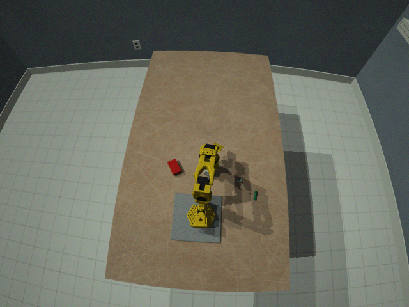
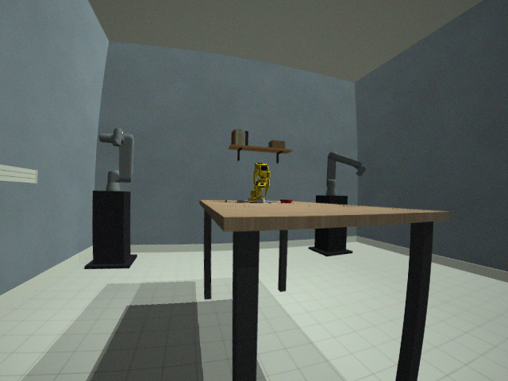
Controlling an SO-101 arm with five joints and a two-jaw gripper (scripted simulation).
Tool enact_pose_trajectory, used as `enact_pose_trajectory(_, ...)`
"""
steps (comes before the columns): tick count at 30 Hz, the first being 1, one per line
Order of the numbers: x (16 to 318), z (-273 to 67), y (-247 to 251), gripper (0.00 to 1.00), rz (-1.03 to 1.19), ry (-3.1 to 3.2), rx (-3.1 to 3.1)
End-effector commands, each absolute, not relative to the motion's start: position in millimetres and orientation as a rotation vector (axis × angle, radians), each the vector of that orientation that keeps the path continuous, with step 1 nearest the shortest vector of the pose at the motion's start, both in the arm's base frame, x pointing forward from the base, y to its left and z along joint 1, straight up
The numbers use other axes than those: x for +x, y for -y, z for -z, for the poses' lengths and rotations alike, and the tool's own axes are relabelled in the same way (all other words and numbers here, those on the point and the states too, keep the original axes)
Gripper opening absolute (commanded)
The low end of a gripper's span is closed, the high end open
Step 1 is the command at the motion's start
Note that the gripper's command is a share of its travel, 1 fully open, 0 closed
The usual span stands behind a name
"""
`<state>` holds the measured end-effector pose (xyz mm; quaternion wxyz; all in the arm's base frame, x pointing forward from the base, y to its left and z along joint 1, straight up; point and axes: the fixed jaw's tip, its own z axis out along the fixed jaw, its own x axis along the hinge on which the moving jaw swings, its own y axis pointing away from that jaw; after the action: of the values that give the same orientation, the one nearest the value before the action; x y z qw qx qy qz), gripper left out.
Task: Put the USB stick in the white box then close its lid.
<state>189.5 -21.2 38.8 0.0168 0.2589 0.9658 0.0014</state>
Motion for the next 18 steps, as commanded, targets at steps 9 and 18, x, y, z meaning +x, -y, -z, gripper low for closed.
enact_pose_trajectory(9, 186.2, -33.7, 19.4, 0.22, -0.001, -3.029, 0.81)
enact_pose_trajectory(18, 186.2, -33.6, 19.4, 0.22, 0.0, -3.036, 0.812)
